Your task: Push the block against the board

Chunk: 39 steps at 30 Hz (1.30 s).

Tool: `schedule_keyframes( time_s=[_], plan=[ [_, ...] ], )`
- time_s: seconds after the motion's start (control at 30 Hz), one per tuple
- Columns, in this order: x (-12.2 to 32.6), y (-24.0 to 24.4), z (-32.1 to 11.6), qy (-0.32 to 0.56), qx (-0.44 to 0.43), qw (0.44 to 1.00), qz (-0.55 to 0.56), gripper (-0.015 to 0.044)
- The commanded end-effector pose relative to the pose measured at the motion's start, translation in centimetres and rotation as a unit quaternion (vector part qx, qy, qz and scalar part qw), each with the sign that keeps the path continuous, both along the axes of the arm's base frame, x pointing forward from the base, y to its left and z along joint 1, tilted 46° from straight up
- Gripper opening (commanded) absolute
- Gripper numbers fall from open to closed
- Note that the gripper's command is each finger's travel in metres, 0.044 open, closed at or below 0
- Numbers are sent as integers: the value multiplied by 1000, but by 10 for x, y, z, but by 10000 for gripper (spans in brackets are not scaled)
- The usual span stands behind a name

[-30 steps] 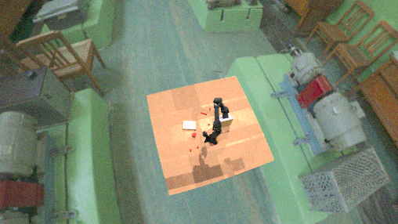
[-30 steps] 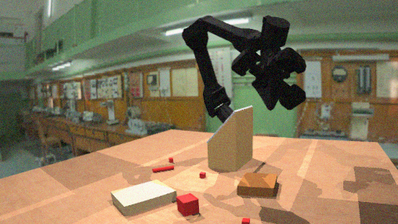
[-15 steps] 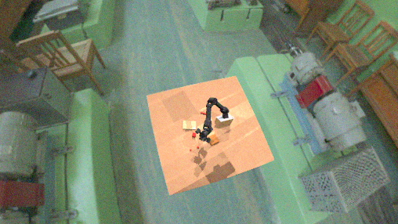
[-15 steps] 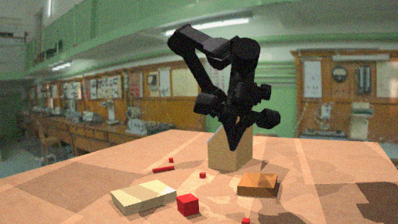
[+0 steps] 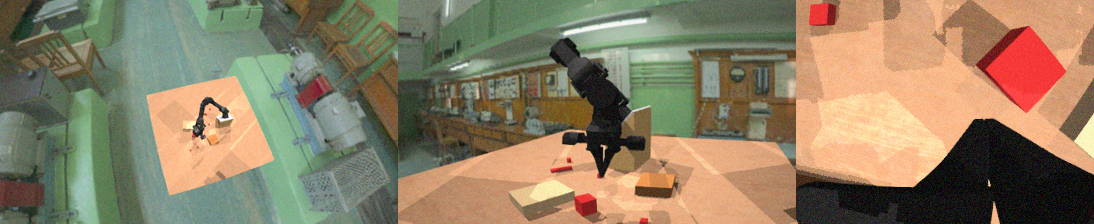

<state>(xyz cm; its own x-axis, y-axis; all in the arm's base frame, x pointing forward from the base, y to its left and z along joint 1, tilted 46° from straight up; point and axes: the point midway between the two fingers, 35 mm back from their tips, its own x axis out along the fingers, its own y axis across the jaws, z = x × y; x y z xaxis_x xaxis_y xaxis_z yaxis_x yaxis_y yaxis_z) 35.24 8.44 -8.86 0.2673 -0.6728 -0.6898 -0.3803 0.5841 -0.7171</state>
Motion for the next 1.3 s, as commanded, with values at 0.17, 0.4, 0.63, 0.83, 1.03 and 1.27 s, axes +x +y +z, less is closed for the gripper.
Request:
schedule_keyframes(
  time_s=[0.17, 0.4, 0.63, 0.83, 1.03, 1.27],
  plan=[
    [-5, -50, 5, -5, 10, 991, -131, 0],
    [-1, -81, -26, -5, 10, 991, -131, 0],
    [0, -90, -34, -5, 9, 991, -131, 0],
    [7, -88, -34, -5, 9, 991, -131, 0],
    [16, -86, -35, -5, 9, 991, -131, 0],
    [28, -83, -36, -6, 9, 991, -131, 0]
  ],
)
